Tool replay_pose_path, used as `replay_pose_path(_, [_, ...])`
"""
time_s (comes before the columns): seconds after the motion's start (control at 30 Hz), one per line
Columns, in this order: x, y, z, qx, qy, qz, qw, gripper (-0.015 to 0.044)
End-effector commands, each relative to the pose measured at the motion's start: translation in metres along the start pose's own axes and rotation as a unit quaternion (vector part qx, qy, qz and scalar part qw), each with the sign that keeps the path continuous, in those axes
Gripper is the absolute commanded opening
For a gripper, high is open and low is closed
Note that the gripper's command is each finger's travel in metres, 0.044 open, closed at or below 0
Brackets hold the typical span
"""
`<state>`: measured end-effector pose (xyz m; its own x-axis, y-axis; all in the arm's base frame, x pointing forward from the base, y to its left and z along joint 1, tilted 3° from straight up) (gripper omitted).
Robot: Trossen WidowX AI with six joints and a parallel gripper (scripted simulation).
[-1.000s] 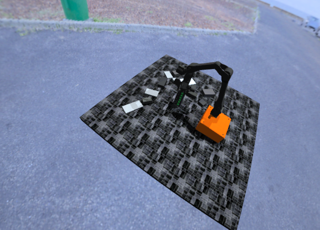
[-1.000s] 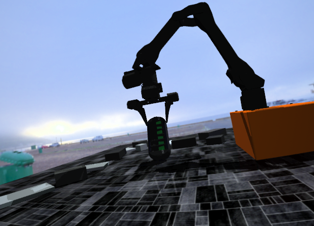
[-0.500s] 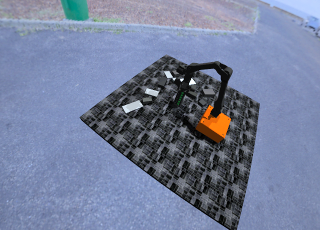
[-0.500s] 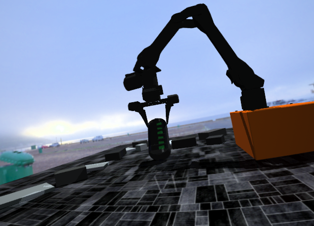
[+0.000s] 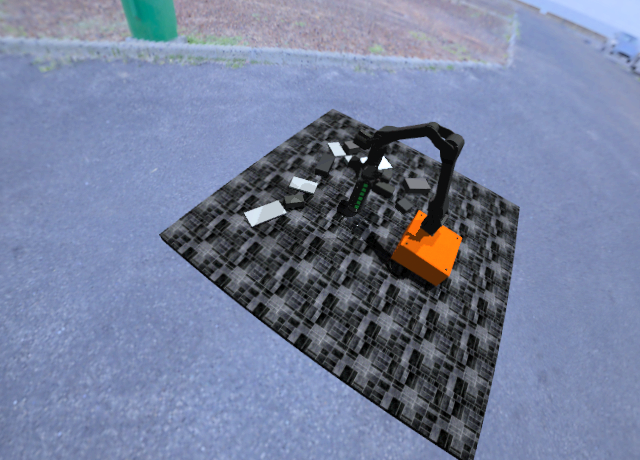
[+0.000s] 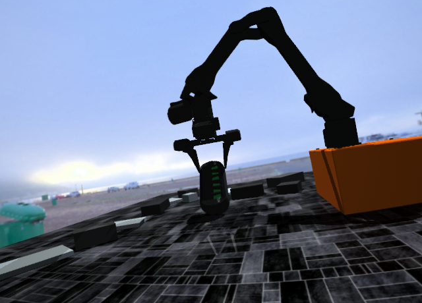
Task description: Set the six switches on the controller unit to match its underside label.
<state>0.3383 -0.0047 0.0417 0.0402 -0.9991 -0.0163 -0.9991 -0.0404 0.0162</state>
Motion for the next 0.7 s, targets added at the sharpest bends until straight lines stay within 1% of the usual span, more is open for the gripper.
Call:
replay_pose_path(0.0, [0.002, 0.000, 0.004, -0.003, 0.002, -0.003, 1.000, 0.0338])
replay_pose_path(0.67, [0.014, -0.003, 0.014, -0.003, 0.002, -0.003, 1.000, 0.0338])
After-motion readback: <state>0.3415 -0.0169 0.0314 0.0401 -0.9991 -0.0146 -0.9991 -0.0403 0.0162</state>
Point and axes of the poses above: the point midway between the two fingers, 35 mm back from their tips, its own z axis out along the fingers, its own y axis across the jaws, x = y × z, the point moved 2 cm from there along -z, back along the fingers, and after that the axes turned 13 degrees about z, right-handed, at the moved point
